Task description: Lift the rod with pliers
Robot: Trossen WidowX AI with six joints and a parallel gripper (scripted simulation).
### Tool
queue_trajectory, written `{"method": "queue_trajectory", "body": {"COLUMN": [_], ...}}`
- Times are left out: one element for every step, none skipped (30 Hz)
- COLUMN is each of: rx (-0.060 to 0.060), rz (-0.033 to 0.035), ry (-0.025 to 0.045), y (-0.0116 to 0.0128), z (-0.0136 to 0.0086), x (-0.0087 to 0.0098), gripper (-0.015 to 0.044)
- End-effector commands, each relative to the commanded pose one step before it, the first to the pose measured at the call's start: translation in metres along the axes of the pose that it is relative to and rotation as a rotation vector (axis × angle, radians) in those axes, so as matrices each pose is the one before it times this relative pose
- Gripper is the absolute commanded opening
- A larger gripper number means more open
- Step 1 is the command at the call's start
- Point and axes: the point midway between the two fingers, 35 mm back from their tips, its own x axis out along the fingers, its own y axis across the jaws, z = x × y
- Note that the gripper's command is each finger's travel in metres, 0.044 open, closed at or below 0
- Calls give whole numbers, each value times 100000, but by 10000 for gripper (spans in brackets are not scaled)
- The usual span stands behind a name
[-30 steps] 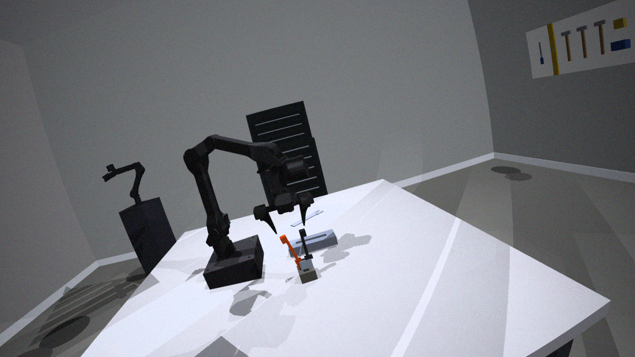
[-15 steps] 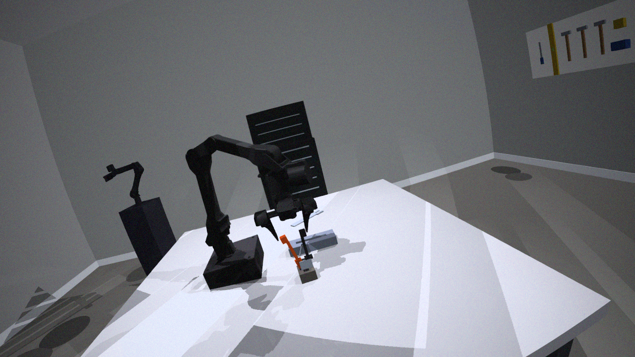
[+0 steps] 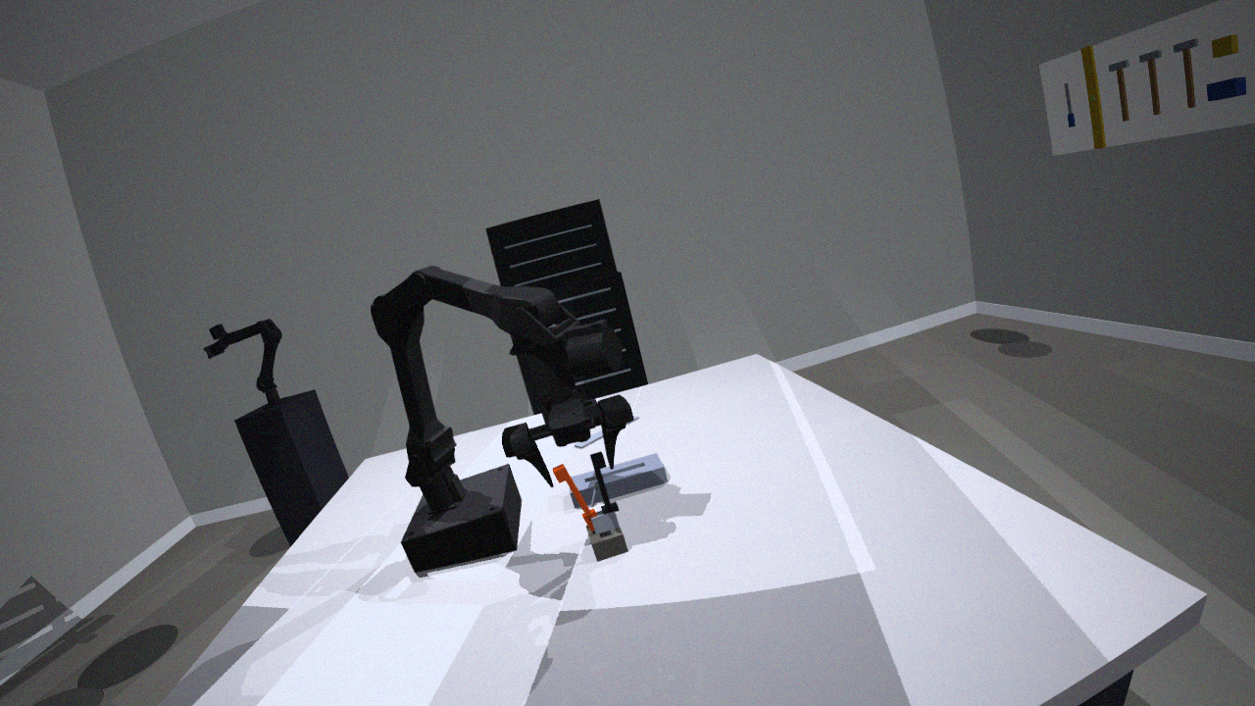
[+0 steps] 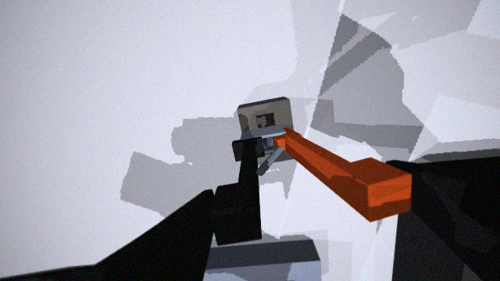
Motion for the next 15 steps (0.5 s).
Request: {"method": "queue_trajectory", "body": {"rx": [-706, 0, 0, 0, 0, 0, 0, 0, 0, 0, 0, 0, 0, 0, 0], "rz": [-295, 0, 0, 0, 0, 0, 0, -1, -1, -1, -1, -1, -1, -1, -1], "ry": [-155, 0, -1, -1, -1, -1, -1, -1, -1, -1, -1, 0, 0, 0, 0], "y": [14, 3, 4, 4, 4, 4, 3, 3, 2, 1, 0, -1, -1, -2, -3], "z": [308, 2, 3, 3, 3, 3, 2, 2, 1, 1, 0, 0, -1, -2, -2], "x": [73, 79, 101, 123, 144, 157, 161, 162, 162, 162, 161, 161, 161, 161, 161], "gripper": [440, 440, 440, 440, 440, 440, 440, 440, 440, 440, 440, 440, 440, 440, 440]}}
